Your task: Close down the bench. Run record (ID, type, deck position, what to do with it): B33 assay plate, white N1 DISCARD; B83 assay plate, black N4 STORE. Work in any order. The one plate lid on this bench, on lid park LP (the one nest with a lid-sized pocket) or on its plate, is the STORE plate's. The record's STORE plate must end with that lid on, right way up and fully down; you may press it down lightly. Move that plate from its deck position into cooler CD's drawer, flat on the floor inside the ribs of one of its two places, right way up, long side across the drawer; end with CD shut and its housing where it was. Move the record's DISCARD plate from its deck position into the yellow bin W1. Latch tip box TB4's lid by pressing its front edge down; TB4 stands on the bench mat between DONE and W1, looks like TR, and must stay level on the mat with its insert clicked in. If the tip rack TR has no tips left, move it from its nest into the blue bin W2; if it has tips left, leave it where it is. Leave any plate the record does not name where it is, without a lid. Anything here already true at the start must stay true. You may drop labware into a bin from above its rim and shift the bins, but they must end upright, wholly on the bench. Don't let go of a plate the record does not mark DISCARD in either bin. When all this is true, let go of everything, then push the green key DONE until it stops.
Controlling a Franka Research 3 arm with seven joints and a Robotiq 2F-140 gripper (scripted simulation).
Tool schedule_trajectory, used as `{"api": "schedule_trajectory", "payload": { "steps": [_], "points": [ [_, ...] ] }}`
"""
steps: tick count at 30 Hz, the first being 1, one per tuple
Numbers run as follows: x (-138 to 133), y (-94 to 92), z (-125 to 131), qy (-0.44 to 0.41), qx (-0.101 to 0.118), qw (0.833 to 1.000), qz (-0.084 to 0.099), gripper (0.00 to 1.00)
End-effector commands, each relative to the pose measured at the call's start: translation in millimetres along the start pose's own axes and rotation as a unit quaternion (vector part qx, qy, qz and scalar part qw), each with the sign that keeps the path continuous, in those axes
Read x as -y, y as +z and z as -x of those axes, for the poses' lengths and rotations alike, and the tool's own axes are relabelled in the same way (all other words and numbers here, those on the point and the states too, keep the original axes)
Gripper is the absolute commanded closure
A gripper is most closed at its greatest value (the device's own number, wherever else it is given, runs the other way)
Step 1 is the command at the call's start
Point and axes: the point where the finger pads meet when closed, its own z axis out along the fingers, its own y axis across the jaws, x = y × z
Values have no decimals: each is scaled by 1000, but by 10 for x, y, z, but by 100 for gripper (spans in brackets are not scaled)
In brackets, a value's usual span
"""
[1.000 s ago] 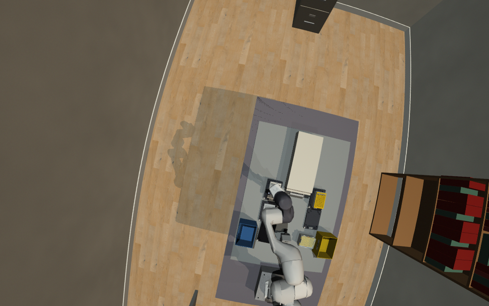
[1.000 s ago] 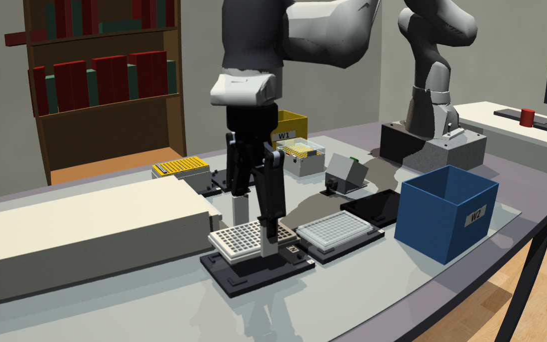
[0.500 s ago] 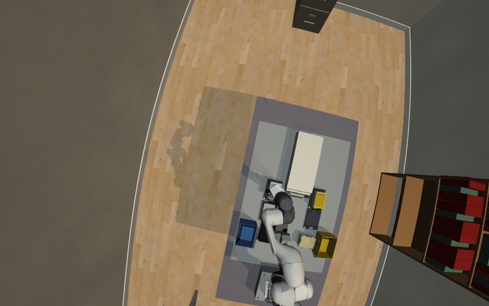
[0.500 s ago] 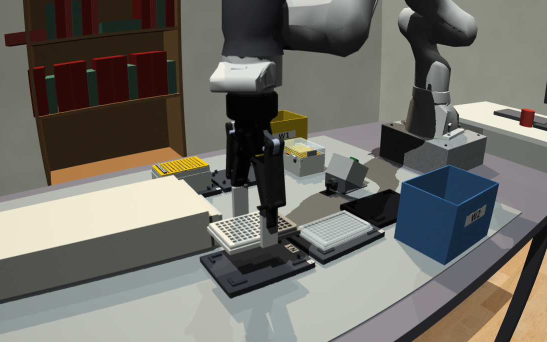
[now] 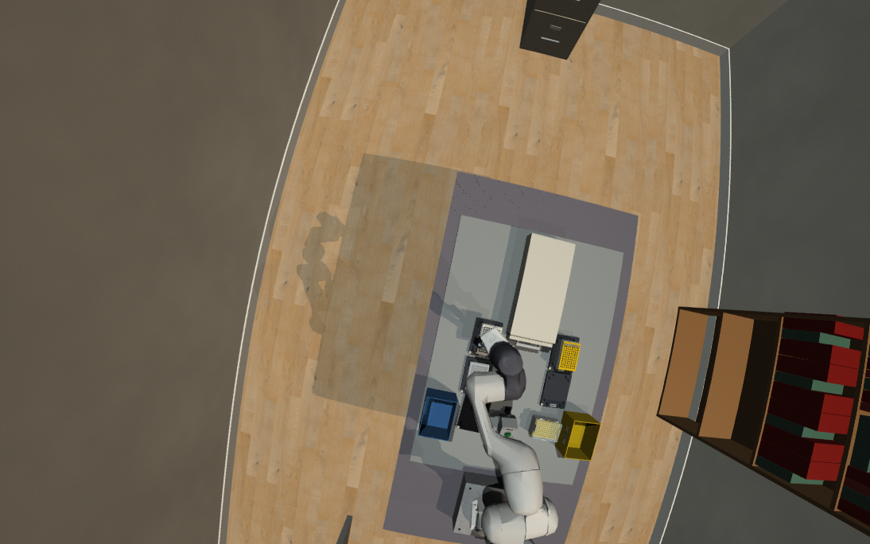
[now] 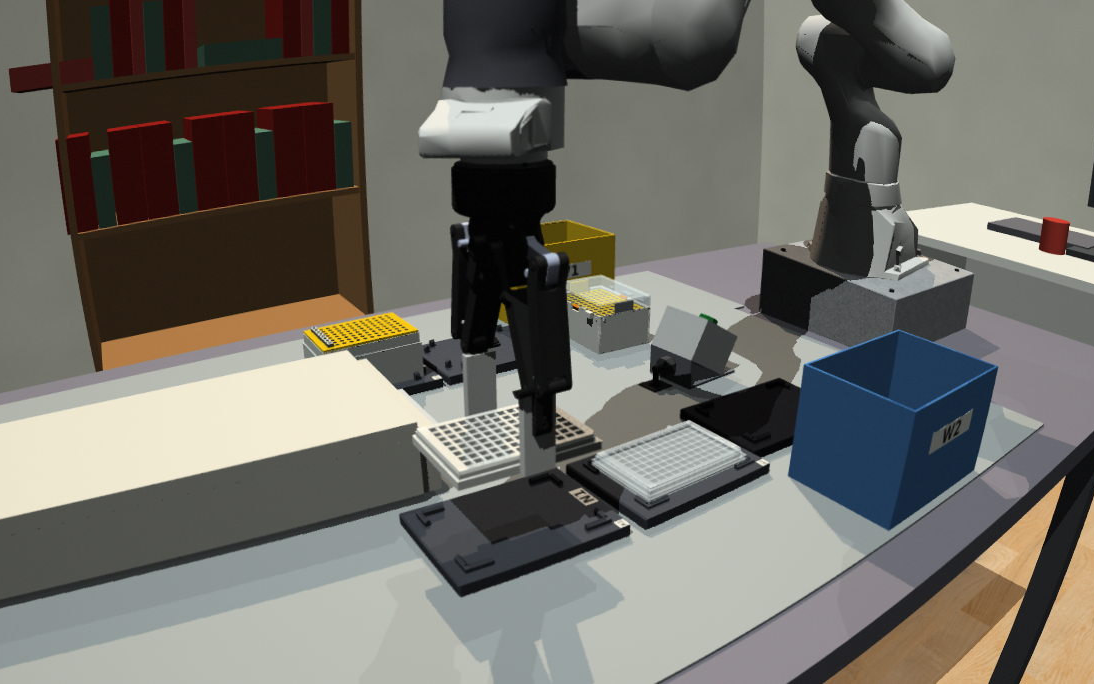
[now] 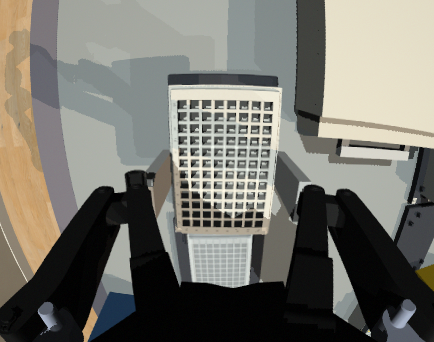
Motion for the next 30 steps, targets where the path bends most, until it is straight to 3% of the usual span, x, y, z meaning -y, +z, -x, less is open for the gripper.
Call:
{"api": "schedule_trajectory", "payload": {
  "steps": [1,30],
  "points": [
    [-1,-57,18,0,3,1000,-1,100],
    [-2,-391,16,0,3,1000,-1,100]
  ]
}}
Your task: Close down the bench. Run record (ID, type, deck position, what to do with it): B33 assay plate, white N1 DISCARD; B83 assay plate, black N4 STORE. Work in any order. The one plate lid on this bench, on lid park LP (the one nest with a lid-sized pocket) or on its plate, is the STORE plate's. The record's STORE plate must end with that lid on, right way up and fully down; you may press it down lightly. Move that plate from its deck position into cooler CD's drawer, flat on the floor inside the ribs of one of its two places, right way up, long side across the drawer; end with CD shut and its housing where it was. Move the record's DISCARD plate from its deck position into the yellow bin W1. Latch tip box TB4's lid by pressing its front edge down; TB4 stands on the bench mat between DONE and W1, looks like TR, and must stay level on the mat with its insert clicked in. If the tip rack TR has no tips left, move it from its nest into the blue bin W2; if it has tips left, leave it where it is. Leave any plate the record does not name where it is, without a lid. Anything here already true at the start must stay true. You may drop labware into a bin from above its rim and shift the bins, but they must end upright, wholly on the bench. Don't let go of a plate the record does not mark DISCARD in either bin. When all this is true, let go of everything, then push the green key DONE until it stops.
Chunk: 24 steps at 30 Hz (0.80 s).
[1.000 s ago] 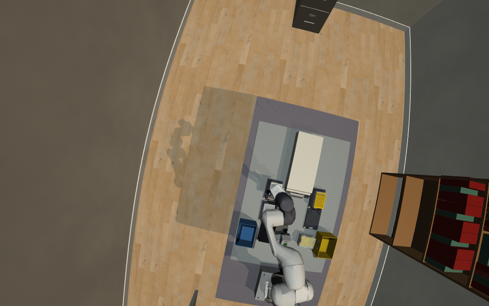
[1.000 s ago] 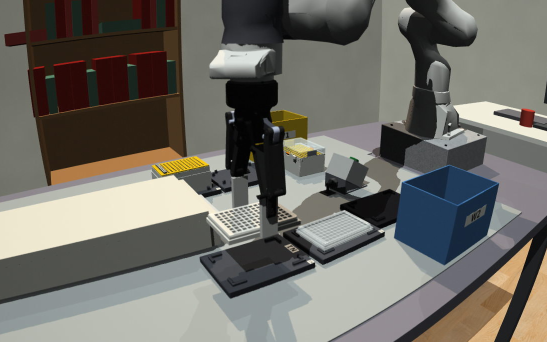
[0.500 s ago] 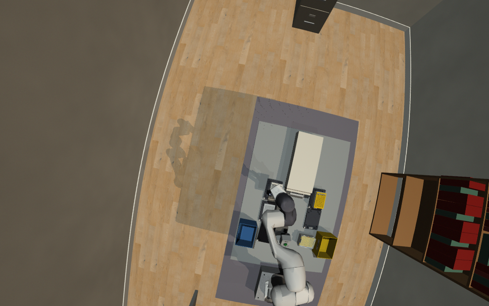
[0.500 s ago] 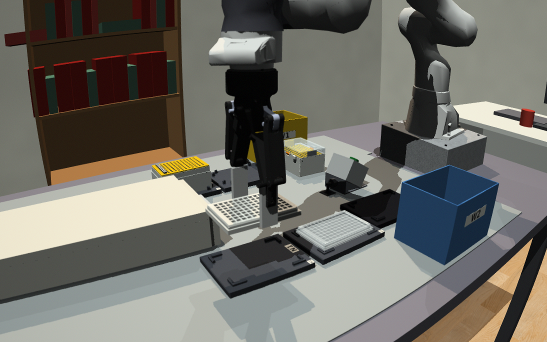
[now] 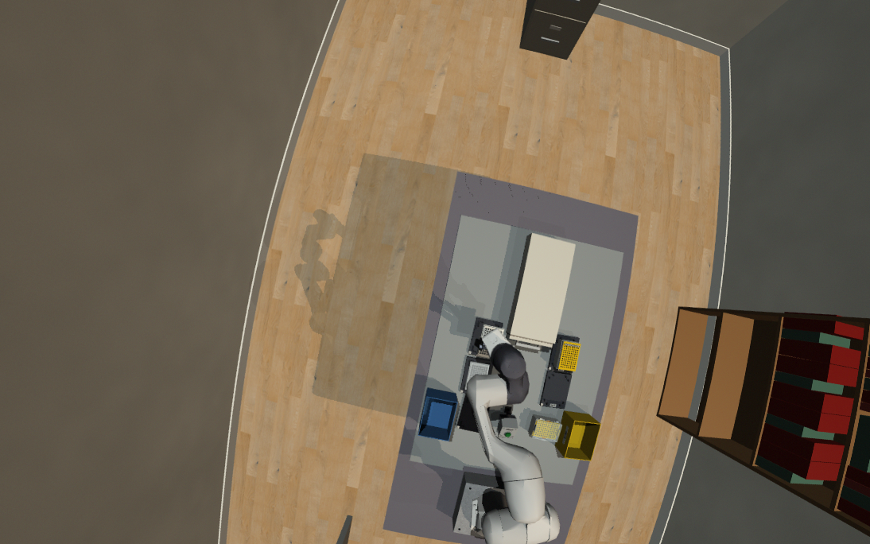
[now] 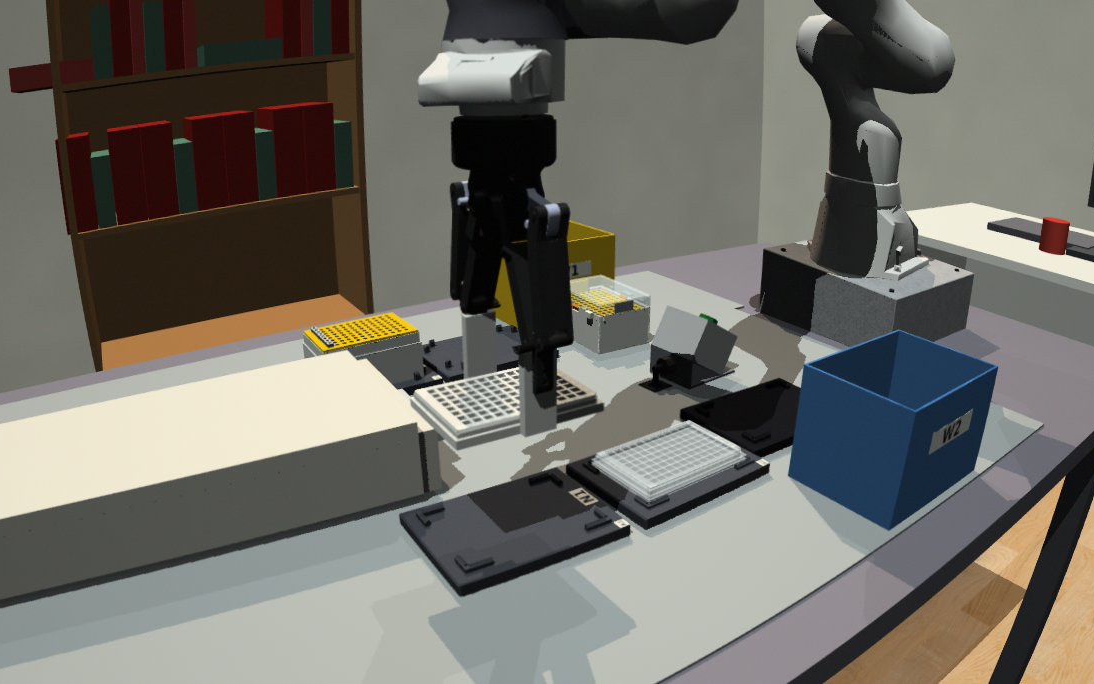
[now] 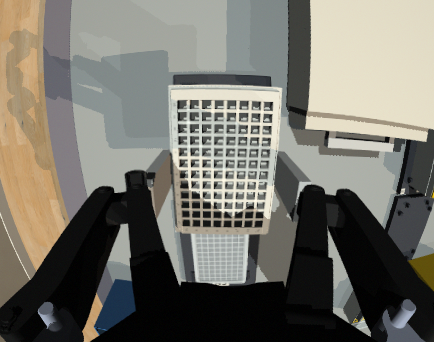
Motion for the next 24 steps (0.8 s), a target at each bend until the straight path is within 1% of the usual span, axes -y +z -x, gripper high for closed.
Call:
{"api": "schedule_trajectory", "payload": {
  "steps": [1,10,24],
  "points": [
    [0,-68,7,-1,2,1000,-1,100],
    [0,-188,6,-1,2,1000,-1,100],
    [0,-208,6,-1,2,1000,-1,100]
  ]
}}
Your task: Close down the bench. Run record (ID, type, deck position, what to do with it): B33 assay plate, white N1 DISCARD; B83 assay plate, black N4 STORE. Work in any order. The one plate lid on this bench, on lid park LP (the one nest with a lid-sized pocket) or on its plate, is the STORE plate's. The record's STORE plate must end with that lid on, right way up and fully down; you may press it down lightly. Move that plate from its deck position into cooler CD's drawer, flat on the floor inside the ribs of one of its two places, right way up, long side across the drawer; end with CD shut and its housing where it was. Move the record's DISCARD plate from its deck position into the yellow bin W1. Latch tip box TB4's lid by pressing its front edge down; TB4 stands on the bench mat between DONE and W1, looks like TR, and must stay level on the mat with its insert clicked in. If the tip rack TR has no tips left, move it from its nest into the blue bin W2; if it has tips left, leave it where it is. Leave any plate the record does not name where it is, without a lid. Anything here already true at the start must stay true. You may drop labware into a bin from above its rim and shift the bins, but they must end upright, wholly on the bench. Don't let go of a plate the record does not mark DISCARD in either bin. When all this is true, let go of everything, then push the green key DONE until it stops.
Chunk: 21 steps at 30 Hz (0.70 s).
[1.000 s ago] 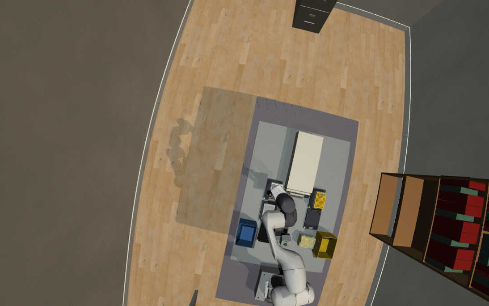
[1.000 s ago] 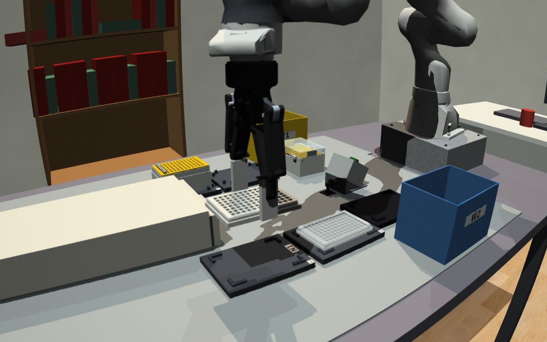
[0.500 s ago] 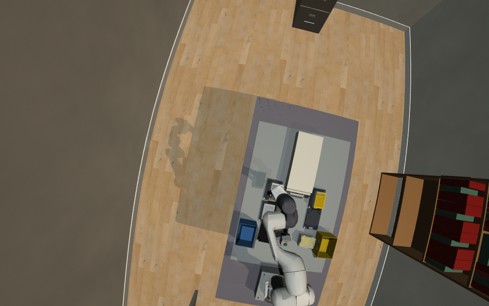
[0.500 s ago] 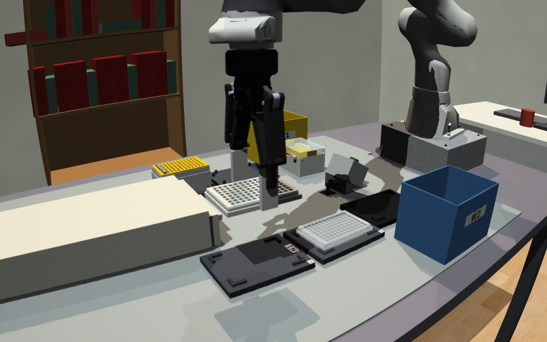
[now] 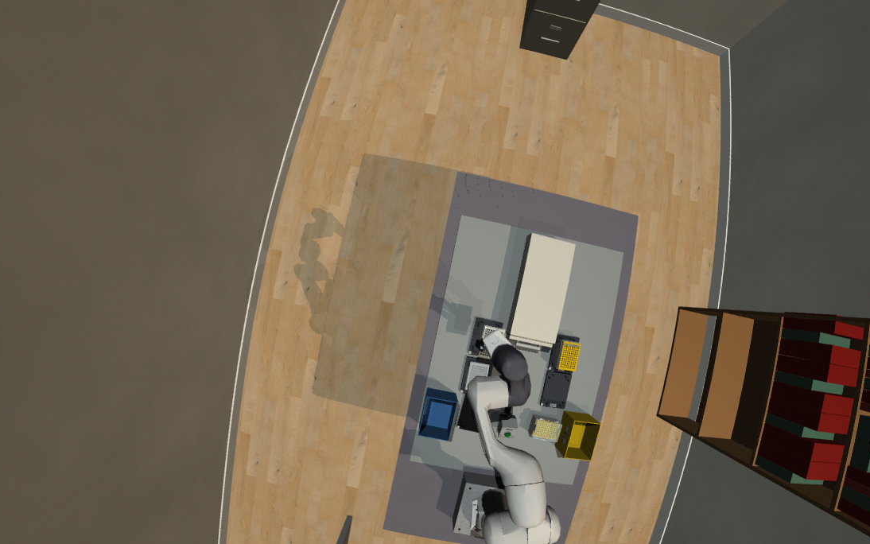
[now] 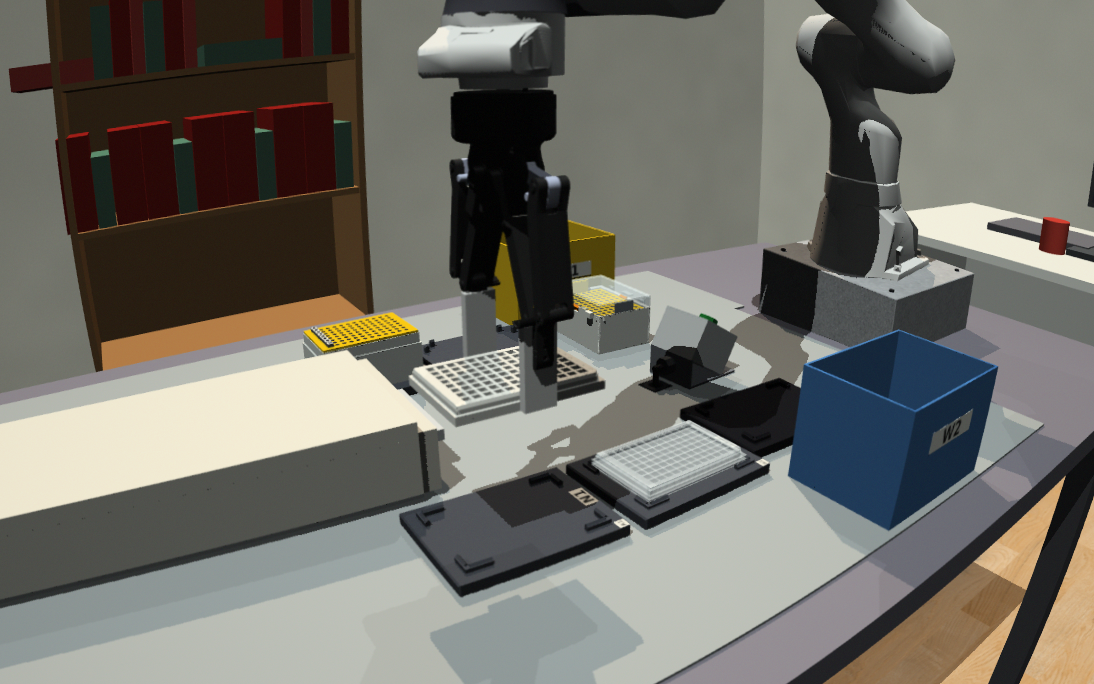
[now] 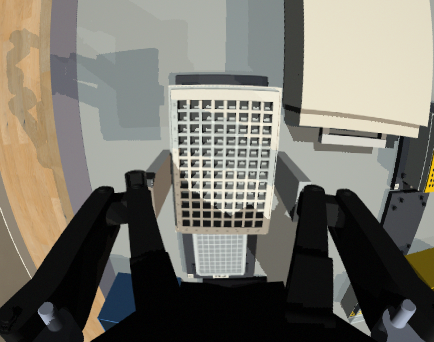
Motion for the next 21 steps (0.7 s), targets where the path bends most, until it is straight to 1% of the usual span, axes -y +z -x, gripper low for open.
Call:
{"api": "schedule_trajectory", "payload": {
  "steps": [1,5,21],
  "points": [
    [2,-21,2,-1,1,1000,-2,100],
    [-20,-21,17,-10,1,1000,-2,100],
    [-351,-20,241,-10,1,1000,-2,100]
  ]
}}
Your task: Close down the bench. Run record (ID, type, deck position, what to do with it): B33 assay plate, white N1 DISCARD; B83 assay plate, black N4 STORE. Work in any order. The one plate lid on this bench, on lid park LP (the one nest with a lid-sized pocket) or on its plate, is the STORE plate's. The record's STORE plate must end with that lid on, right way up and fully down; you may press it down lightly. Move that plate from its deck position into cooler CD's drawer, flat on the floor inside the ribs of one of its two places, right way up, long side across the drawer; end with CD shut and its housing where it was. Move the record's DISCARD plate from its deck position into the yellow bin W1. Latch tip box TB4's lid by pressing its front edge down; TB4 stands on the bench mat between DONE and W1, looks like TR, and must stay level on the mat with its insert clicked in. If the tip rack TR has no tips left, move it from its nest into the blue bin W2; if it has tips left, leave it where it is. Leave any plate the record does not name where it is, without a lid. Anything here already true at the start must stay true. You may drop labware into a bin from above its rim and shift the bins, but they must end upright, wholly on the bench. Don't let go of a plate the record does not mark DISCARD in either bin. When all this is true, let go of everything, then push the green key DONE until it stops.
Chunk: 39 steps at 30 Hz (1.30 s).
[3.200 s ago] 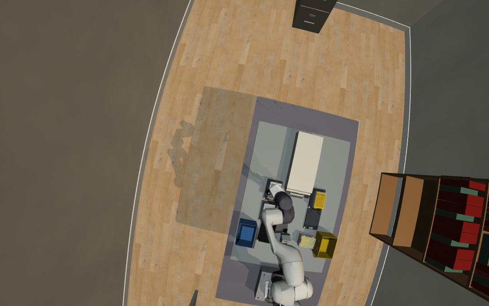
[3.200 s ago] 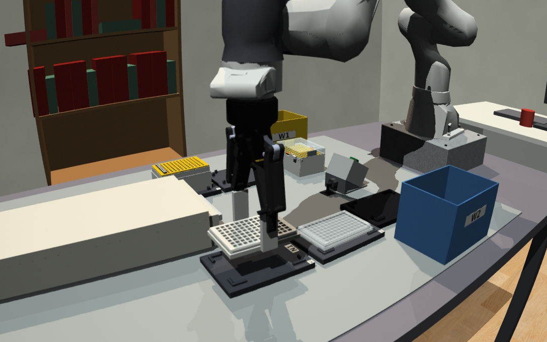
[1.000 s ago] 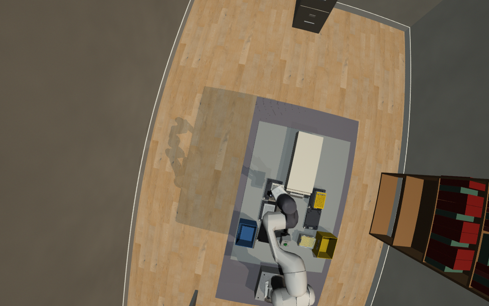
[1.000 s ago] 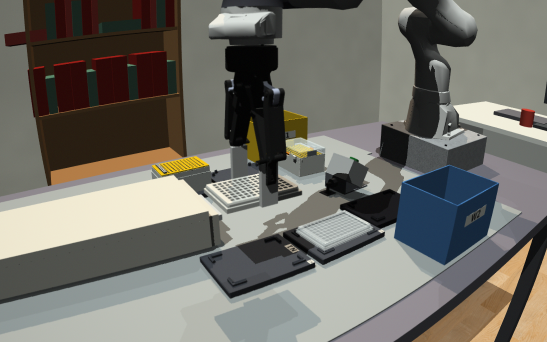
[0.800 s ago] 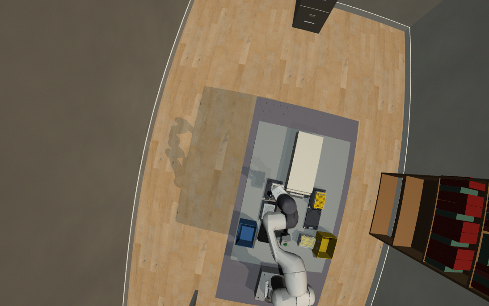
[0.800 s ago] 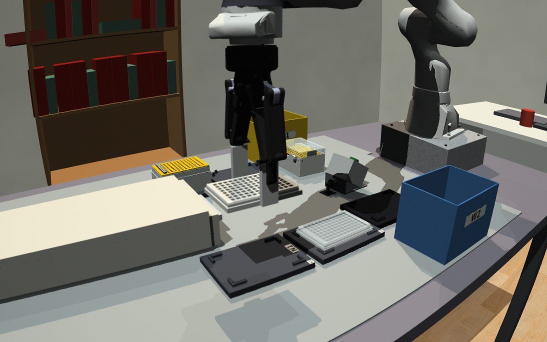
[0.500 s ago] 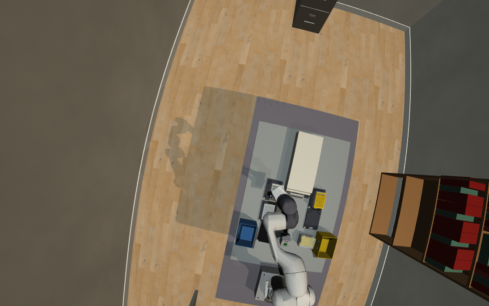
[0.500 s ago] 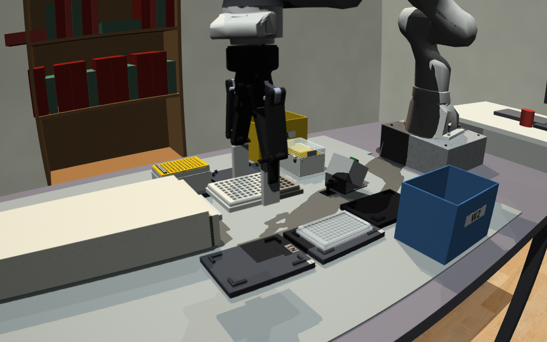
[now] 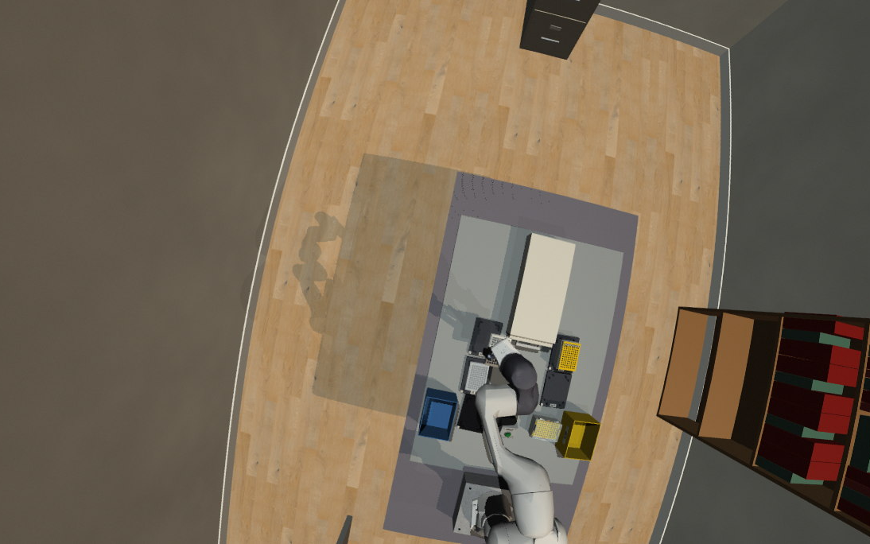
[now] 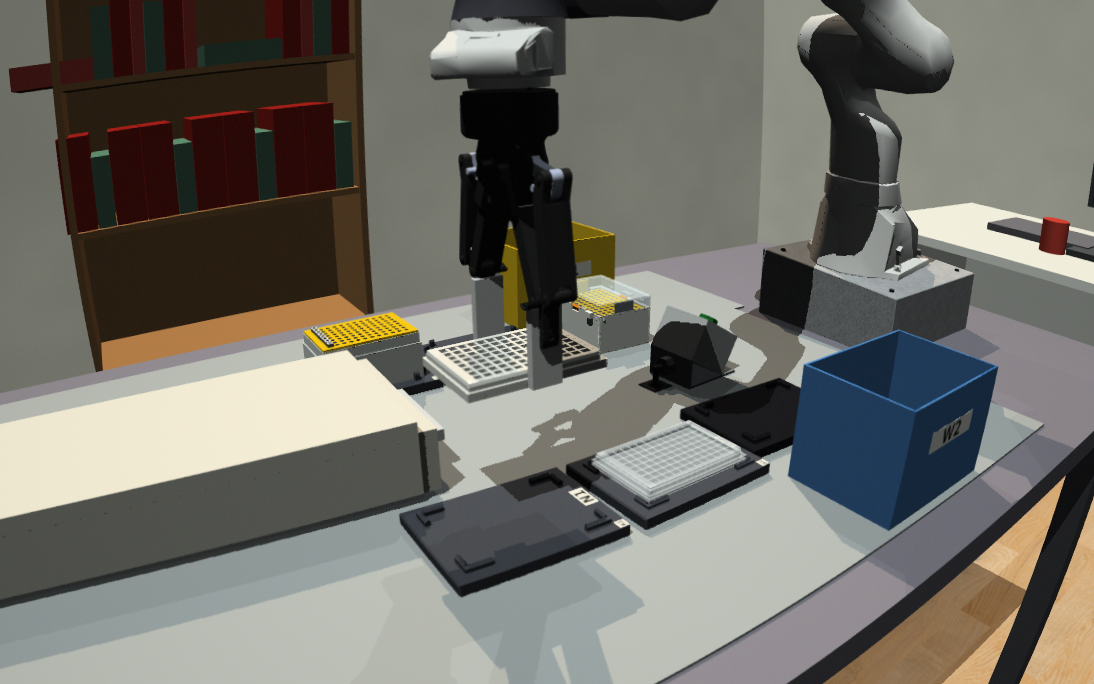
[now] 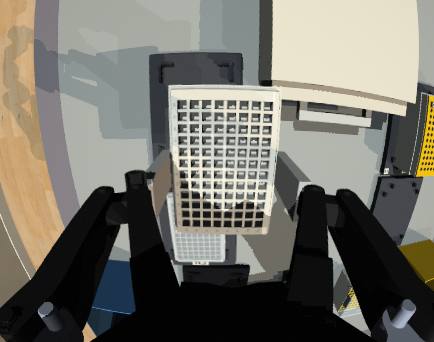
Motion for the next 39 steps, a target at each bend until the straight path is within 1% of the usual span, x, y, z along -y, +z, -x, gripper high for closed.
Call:
{"api": "schedule_trajectory", "payload": {
  "steps": [1,16,18,33,35,39],
  "points": [
    [-7,-28,-22,-8,-8,1000,-4,100],
    [-338,-22,203,-8,-8,1000,-4,100],
    [-338,-22,203,-8,-8,1000,-4,100],
    [-668,-15,429,-8,-8,1000,-4,100],
    [-668,-15,429,-8,-8,1000,-4,100],
    [-756,-14,489,-8,-8,1000,-4,100]
  ]
}}
